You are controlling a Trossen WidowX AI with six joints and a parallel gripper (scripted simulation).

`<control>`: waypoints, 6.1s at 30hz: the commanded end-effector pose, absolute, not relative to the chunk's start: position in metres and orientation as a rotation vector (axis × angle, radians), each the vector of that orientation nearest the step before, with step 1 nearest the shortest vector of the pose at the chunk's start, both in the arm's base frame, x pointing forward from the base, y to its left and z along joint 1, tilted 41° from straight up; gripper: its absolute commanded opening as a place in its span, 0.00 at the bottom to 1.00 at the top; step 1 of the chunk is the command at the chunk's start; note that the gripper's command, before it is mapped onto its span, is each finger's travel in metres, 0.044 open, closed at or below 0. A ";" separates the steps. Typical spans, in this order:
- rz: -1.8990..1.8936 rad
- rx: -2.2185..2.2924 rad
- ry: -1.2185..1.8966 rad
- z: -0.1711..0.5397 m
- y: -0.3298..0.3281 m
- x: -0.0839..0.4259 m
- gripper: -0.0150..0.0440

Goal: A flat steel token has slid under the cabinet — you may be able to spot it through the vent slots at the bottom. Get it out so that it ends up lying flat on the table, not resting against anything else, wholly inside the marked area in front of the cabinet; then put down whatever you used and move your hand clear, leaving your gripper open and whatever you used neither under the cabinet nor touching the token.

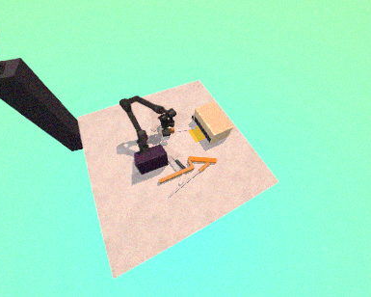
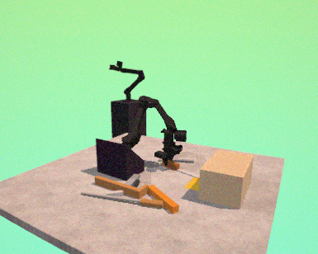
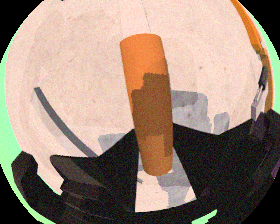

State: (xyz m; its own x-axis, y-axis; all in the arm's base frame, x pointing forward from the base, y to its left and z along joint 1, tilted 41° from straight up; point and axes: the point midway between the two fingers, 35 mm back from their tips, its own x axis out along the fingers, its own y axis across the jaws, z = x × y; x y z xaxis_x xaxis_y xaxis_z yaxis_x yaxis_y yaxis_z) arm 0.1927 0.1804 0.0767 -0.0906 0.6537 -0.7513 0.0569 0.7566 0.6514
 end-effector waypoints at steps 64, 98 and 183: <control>0.557 0.581 1.594 0.074 0.182 0.212 0.25; 0.562 0.578 1.591 0.071 0.185 0.253 0.25; 0.563 0.575 1.585 0.066 0.189 0.347 0.25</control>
State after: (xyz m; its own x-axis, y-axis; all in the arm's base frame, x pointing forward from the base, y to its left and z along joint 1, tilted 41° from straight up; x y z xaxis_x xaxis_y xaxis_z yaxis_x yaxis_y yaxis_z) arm 0.3415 0.1889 0.0666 -0.0816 0.6568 -0.7496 0.0400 0.7537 0.6560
